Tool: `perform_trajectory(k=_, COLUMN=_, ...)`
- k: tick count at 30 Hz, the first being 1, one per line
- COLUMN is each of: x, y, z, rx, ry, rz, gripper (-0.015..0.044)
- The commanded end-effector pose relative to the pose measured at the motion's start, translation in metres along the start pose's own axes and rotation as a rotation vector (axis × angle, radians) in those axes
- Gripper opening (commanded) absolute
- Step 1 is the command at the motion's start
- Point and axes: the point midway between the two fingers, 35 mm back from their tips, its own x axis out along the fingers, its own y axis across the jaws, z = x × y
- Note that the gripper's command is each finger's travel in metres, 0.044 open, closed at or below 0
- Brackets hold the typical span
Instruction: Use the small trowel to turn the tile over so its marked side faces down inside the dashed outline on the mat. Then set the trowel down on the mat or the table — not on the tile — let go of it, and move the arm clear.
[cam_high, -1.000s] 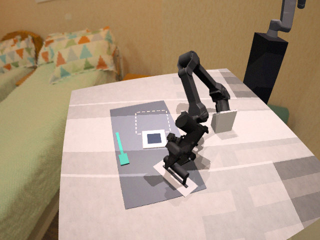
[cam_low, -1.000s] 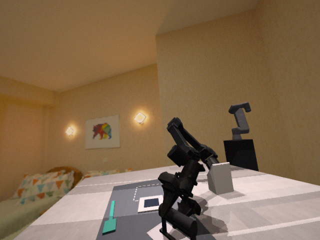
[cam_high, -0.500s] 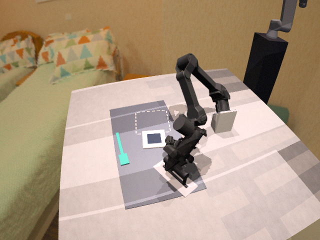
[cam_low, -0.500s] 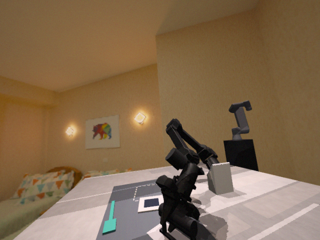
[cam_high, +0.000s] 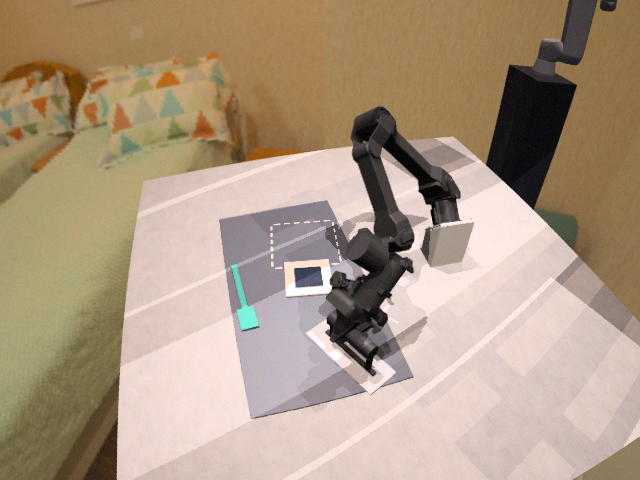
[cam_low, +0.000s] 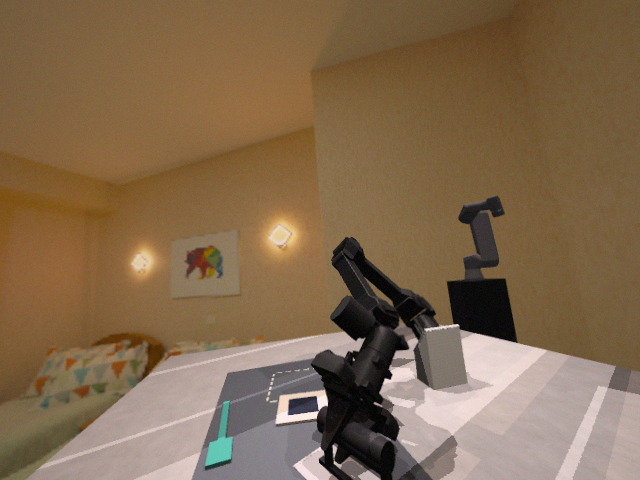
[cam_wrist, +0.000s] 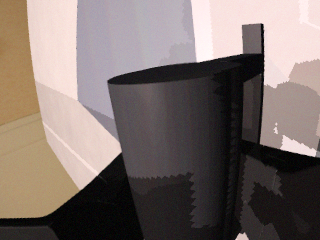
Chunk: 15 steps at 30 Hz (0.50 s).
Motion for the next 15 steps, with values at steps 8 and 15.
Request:
perform_trajectory(k=8, x=-0.006, y=0.01, z=0.0, rx=0.0, ry=0.002, rz=0.001, gripper=0.0)
perform_trajectory(k=15, x=-0.027, y=0.035, z=-0.001, rx=0.002, ry=0.003, rz=0.001, gripper=0.0)
